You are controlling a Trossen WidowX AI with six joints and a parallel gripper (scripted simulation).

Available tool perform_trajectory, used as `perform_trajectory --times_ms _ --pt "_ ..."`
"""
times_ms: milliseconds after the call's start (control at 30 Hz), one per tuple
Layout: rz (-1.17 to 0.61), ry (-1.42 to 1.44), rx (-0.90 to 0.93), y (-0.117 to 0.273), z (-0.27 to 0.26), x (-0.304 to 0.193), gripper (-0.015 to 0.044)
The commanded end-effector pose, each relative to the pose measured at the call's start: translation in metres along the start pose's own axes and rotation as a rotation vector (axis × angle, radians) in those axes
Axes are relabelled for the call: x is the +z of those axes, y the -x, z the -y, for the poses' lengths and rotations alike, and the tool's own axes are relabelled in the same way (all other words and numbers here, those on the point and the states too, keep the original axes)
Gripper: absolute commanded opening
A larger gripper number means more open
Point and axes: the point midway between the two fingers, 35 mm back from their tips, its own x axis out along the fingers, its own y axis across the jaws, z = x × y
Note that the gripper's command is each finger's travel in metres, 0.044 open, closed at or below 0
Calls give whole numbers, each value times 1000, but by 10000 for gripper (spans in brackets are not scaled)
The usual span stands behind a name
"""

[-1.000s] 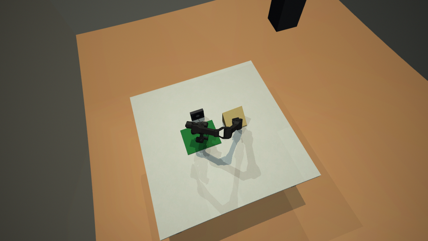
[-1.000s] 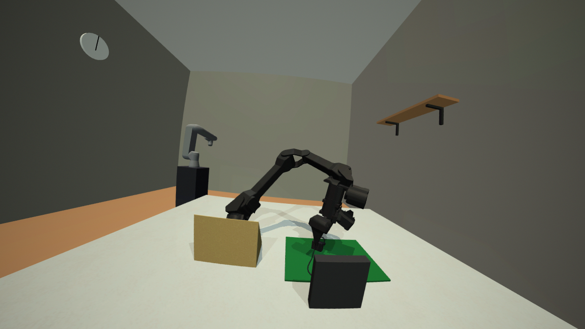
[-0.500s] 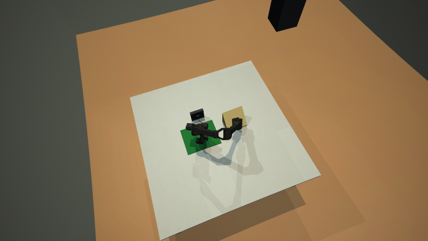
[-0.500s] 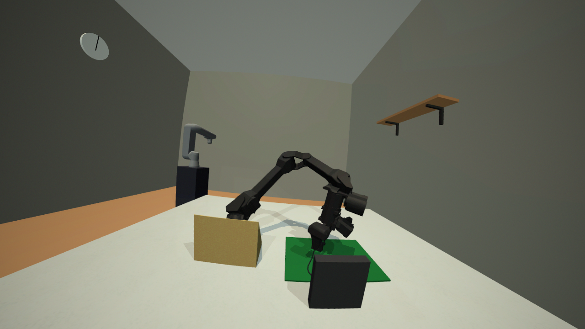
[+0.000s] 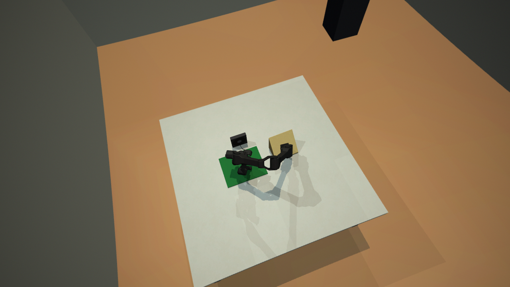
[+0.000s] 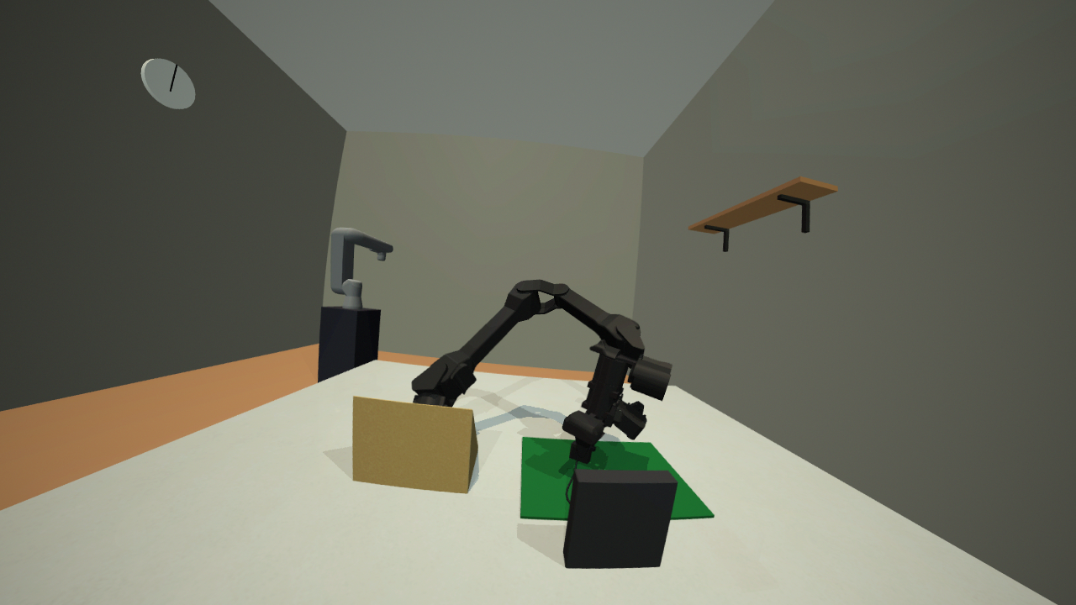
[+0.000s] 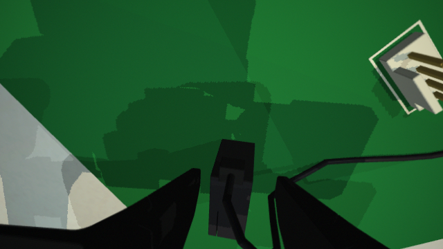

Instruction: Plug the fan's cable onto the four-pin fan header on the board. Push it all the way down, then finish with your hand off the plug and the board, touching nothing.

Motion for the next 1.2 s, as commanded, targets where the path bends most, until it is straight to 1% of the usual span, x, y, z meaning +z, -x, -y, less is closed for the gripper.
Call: perform_trajectory --times_ms 0,400,467,1167 --pt "-1 1 0 0 0 0 131" --pt "-1 1 0 0 0 0 51" --pt "0 1 0 2 0 0 0" --pt "1 -5 2 68 0 -11 0"
